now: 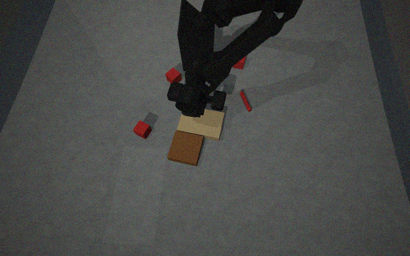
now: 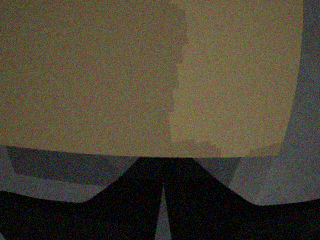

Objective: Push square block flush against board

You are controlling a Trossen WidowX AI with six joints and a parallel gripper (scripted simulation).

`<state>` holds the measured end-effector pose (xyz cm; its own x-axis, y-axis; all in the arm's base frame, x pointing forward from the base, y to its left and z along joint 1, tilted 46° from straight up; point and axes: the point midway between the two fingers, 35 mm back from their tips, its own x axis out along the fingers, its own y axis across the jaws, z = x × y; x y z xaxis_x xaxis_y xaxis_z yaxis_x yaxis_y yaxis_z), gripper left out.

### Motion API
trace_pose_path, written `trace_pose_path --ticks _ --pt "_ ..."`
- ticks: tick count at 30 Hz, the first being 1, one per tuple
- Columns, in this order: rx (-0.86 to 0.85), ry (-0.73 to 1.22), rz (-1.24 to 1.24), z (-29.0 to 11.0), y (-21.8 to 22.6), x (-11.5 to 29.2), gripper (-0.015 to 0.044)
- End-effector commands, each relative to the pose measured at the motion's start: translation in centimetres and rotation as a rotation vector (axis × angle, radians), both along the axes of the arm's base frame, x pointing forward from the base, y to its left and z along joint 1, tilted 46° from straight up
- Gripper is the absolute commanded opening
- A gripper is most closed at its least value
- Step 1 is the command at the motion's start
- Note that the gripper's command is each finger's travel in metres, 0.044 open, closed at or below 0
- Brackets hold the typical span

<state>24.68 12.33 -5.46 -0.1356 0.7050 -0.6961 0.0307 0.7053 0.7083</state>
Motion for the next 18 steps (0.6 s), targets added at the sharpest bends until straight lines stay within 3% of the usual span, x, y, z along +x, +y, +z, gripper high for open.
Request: trace_pose_path --ticks 1,18 --pt "0.004 -0.001 -0.002 0.0 0.1 0.7 0.0" --pt "0.004 -0.001 -0.002 0.1 0.1 -0.2 0.0"
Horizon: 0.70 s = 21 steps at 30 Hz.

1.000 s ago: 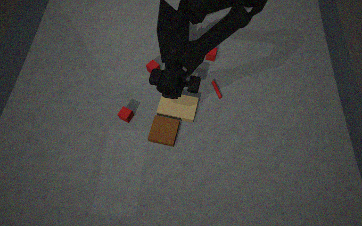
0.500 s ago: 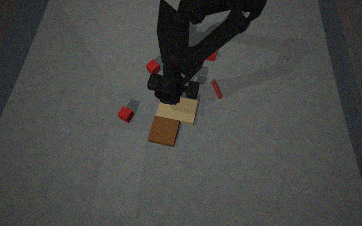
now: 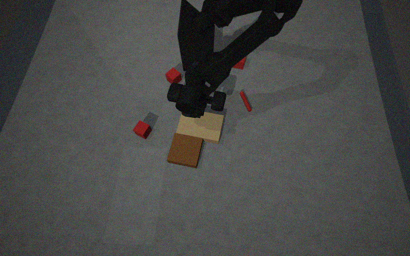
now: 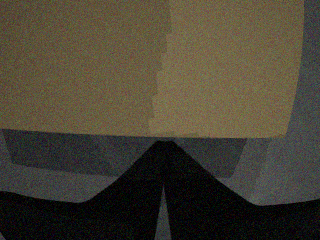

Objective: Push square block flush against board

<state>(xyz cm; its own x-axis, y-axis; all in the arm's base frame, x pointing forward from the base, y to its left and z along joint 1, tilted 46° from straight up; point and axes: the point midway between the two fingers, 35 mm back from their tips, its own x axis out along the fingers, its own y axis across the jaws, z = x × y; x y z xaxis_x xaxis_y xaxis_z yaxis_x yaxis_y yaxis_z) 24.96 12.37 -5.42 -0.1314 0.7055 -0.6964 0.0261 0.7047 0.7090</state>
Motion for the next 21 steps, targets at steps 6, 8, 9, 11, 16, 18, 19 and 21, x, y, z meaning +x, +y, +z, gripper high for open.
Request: trace_pose_path --ticks 6,8,9,11,16,18,19,21 --pt "0.003 0.006 -0.002 0.1 -0.1 -1.5 0.0" --pt "0.002 0.007 -0.002 0.1 -0.1 -1.8 0.0" --pt "0.002 0.007 -0.002 0.1 -0.1 -2.0 0.0" --pt "0.002 0.007 -0.002 0.2 -0.1 -2.3 0.0" --pt "0.002 0.007 -0.002 0.2 -0.2 -3.1 0.0" --pt "0.002 0.007 -0.002 0.2 -0.2 -3.4 0.0" --pt "0.002 0.008 -0.002 0.3 -0.2 -3.6 0.0" --pt "0.002 0.008 -0.002 0.3 -0.2 -3.9 0.0"
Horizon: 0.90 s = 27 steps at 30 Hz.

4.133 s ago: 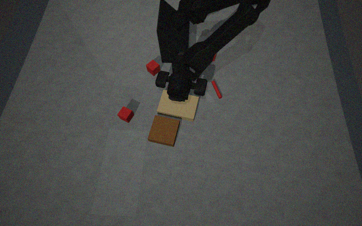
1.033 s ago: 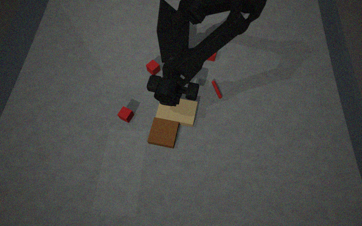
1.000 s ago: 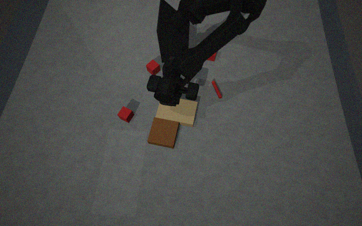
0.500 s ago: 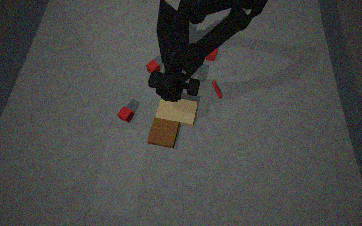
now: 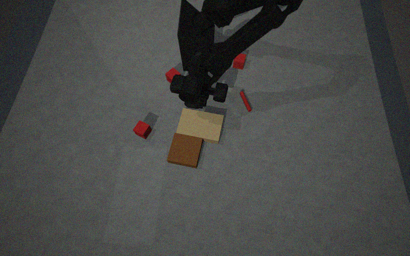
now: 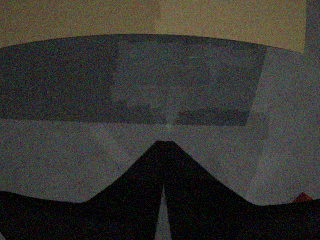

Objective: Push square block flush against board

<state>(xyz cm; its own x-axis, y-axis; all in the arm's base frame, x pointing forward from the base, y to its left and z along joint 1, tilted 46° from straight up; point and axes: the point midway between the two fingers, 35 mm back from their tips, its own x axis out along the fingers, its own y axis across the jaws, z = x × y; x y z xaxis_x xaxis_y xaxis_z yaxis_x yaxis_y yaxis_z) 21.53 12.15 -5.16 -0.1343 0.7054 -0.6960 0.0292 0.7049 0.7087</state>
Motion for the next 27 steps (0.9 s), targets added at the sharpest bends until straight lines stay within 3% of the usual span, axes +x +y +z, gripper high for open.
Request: trace_pose_path --ticks 1,7,12,27 --pt "0.0 0.0 0.0 0.1 -0.2 0.1 0.0" --pt "0.002 0.003 -0.001 3.9 -3.9 0.7 0.0" --pt "0.008 -0.027 0.002 3.8 -3.6 1.2 0.0" --pt "0.063 -0.378 0.356 5.7 -1.5 4.8 0.0"
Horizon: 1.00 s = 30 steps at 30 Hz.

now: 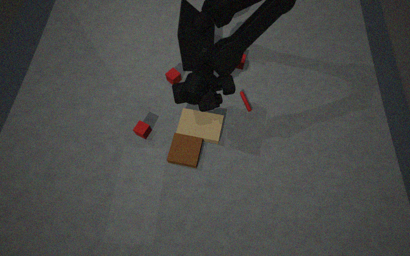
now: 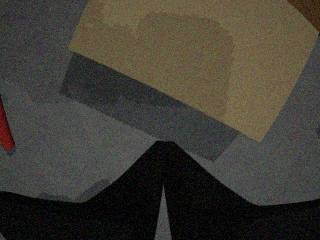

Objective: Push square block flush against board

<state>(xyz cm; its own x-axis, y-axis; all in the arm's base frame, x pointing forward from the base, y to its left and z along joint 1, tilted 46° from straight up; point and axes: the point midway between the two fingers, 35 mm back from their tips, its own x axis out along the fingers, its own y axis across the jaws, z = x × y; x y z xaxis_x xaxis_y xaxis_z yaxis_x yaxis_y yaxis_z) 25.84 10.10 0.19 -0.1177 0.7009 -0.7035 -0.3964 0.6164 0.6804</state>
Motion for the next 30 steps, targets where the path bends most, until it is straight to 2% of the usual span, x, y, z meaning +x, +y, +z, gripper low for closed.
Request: trace_pose_path --ticks 1,30 --pt "0.019 -0.08 0.085 0.5 0.7 0.7 0.0" --pt "0.145 -0.776 0.785 5.1 6.2 6.1 0.0"
